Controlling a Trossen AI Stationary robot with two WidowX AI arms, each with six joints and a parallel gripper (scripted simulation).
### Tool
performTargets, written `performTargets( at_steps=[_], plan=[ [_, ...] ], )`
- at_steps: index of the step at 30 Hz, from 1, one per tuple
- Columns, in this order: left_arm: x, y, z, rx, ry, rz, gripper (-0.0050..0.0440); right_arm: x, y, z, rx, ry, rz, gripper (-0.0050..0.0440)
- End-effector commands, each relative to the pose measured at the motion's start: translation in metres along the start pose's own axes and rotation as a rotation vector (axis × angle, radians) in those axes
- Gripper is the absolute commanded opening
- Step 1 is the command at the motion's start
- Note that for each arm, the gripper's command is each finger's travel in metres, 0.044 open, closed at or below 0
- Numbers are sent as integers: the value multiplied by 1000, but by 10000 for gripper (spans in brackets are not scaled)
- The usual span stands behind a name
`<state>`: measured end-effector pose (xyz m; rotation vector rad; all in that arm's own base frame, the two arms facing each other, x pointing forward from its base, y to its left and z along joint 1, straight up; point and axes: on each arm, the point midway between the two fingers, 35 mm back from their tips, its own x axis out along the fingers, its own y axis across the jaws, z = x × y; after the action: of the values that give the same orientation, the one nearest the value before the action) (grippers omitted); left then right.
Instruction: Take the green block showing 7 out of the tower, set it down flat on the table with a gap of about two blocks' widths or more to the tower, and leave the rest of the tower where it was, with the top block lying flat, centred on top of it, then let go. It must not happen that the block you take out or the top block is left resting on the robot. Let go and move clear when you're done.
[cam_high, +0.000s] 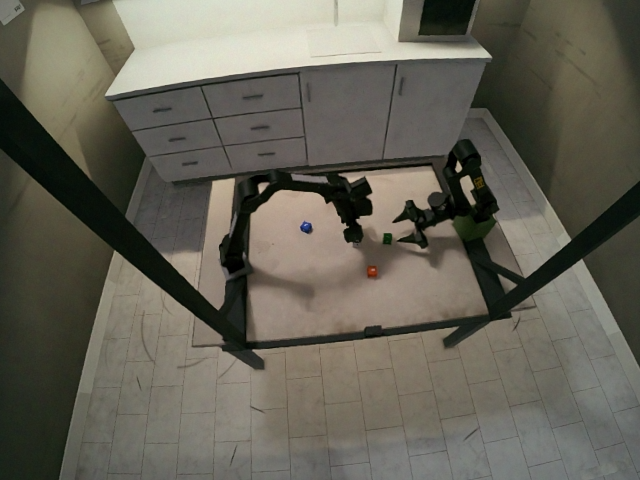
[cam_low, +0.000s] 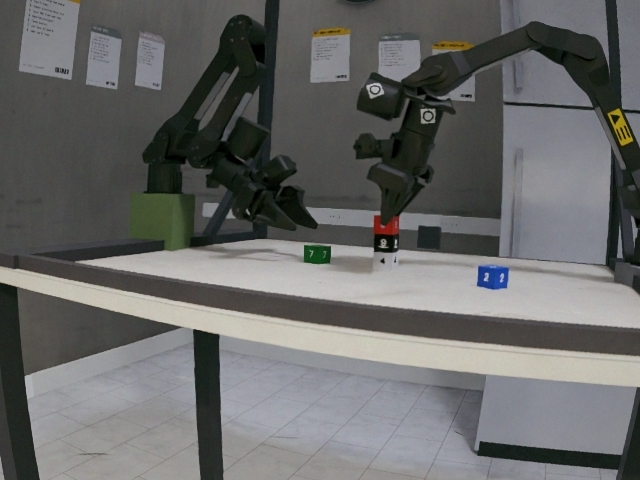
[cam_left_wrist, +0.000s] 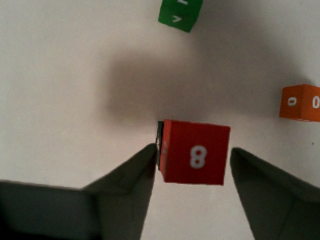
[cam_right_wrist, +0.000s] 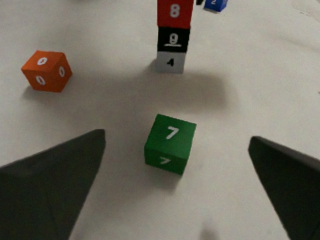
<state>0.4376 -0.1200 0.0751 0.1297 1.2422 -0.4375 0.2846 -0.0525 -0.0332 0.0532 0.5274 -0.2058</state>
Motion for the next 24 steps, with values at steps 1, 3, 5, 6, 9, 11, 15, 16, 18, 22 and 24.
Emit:
performTargets(
  at_steps=[1,3,5,6,9,11,15,16,18,22,24],
  plan=[
    [-9,-1,4,5,-22,3,213,-1,0,6,2,-20,0,400],
    [-9,-1,4,5,-22,3,213,-1,0,6,2,-20,0,400],
    [-16,-1,9,5,-32,6,213,-1,0,6,2,-20,0,400],
    [-21,-1,11,4,-32,7,213,-1,0,6,2,-20,0,400],
    [-31,-1,14,1,-34,10,213,-1,0,6,2,-20,0,400],
    [-30,-2,14,2,-31,10,261,-1,0,6,2,-20,0,400],
    [-23,-2,9,0,-11,4,357,-1,0,6,2,-20,0,400],
    [-23,-2,9,0,-11,4,380,-1,0,6,2,-20,0,400],
    [-23,-2,9,0,-11,4,400,-1,0,6,2,-20,0,400],
    [-23,-2,9,0,-11,4,400,-1,0,6,2,-20,0,400],
    [-23,-2,9,0,-11,4,400,-1,0,6,2,-20,0,400]
  ],
)
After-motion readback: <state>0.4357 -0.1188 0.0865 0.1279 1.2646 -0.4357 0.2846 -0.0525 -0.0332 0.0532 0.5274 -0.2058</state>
